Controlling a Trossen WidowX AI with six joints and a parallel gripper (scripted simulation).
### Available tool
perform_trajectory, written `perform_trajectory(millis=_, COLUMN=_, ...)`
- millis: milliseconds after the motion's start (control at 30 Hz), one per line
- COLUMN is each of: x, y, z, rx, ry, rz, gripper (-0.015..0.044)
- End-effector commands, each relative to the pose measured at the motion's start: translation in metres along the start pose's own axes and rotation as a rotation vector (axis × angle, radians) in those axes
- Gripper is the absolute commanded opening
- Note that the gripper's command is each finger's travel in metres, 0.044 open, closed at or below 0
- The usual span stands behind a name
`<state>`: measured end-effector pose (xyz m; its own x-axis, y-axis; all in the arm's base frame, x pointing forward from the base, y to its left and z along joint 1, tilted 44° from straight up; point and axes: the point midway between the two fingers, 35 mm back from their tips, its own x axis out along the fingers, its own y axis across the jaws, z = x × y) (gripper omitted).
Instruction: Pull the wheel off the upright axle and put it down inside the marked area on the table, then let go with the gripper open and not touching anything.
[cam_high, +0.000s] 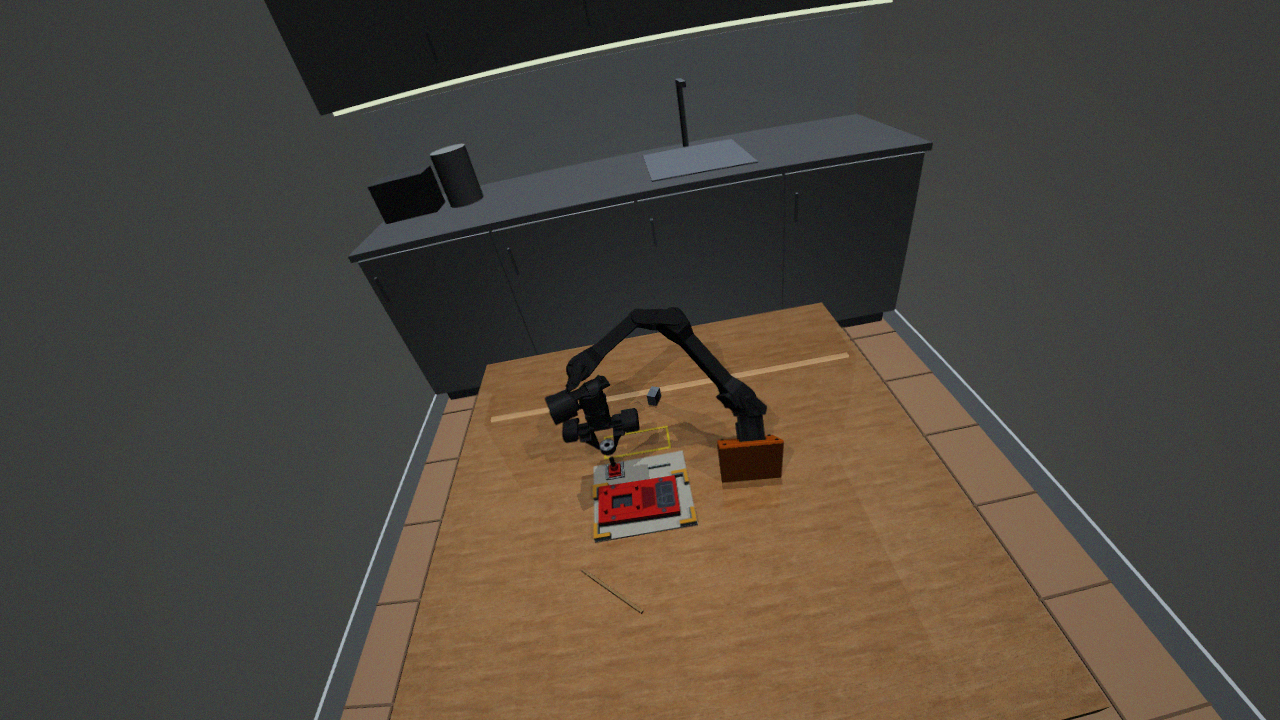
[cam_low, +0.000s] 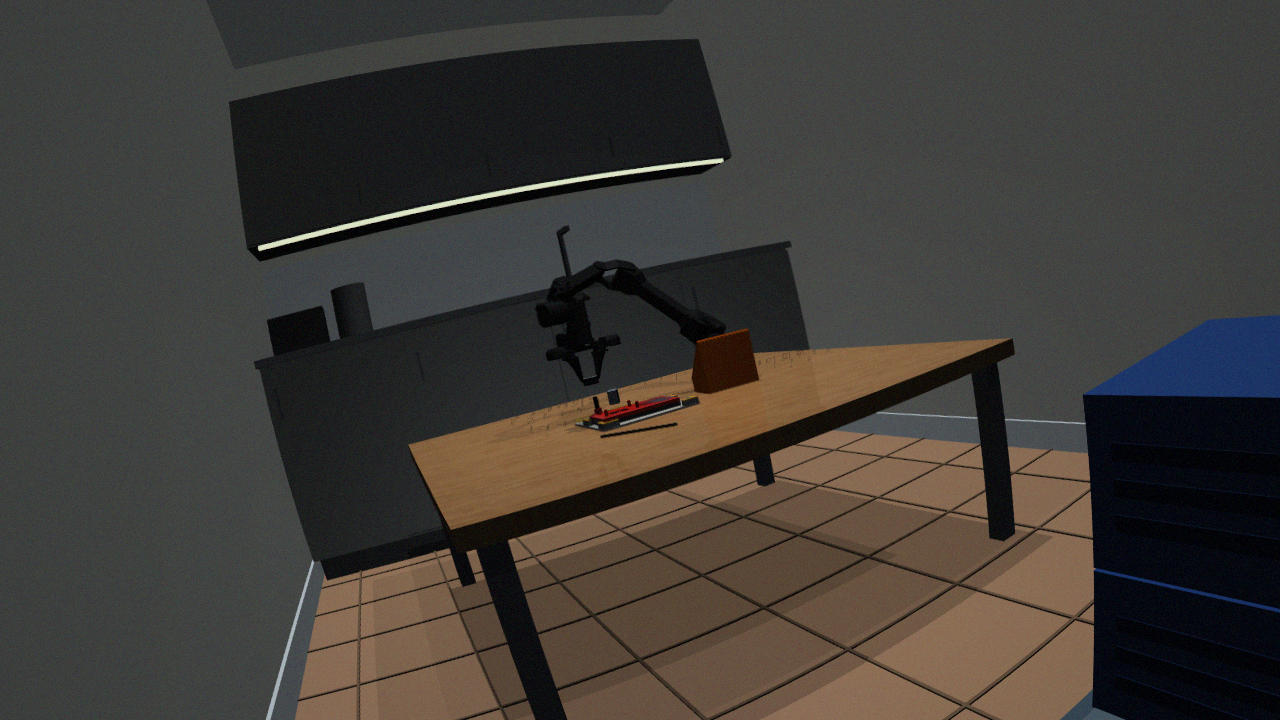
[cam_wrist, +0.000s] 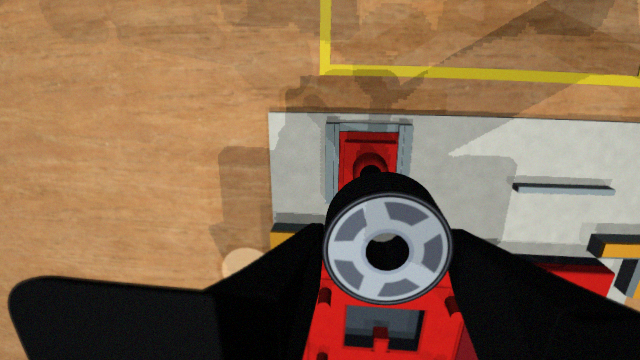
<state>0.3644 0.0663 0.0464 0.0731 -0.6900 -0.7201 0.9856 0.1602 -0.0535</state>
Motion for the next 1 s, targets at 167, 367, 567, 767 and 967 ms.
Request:
perform_trajectory(millis=167, x=-0.002, y=-0.017, z=0.031, rx=-0.003, ry=0.0, rz=-0.007, gripper=0.0)
perform_trajectory(millis=367, x=-0.005, y=-0.032, z=0.054, rx=-0.002, ry=0.0, rz=-0.007, gripper=0.0)
perform_trajectory(millis=567, x=-0.006, y=-0.05, z=0.076, rx=-0.001, ry=-0.001, rz=-0.008, gripper=0.0)
perform_trajectory(millis=767, x=-0.007, y=-0.063, z=0.091, rx=0.0, ry=-0.003, rz=-0.008, gripper=0.0)
perform_trajectory(millis=967, x=0.0, y=-0.063, z=0.091, rx=0.0, ry=-0.003, rz=-0.008, gripper=0.0)
